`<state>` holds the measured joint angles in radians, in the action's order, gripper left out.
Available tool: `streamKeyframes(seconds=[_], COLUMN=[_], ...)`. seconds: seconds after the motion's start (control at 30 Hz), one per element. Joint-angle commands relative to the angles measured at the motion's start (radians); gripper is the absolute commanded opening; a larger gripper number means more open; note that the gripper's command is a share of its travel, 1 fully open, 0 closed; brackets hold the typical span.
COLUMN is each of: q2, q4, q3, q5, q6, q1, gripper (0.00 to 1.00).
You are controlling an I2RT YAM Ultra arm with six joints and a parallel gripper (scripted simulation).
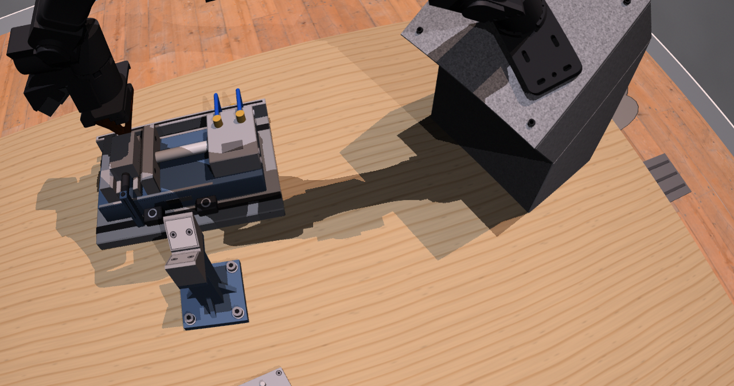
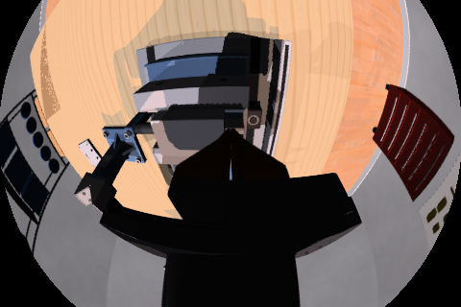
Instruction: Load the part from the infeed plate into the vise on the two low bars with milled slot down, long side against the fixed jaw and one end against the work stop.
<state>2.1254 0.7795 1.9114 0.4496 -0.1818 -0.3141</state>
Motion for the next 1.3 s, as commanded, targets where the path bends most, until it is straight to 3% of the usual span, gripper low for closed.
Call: streamKeyframes(seconds=[0.0,0.47,0.63,1.27], q2=[-0.038,-0.033,0.011,0.005], q4=[-0.004,0.012,0.015,0.019], q3=[-0.015,0.028,0.036,0.052], q5=[0.013,0.016,0.021,0.028], q6=[0.006,-0.011,-0.018,-0.029], q1=[0.001,-0.02,-0.029,-0.041], gripper=[0.0,0.0,0.0,0.0])
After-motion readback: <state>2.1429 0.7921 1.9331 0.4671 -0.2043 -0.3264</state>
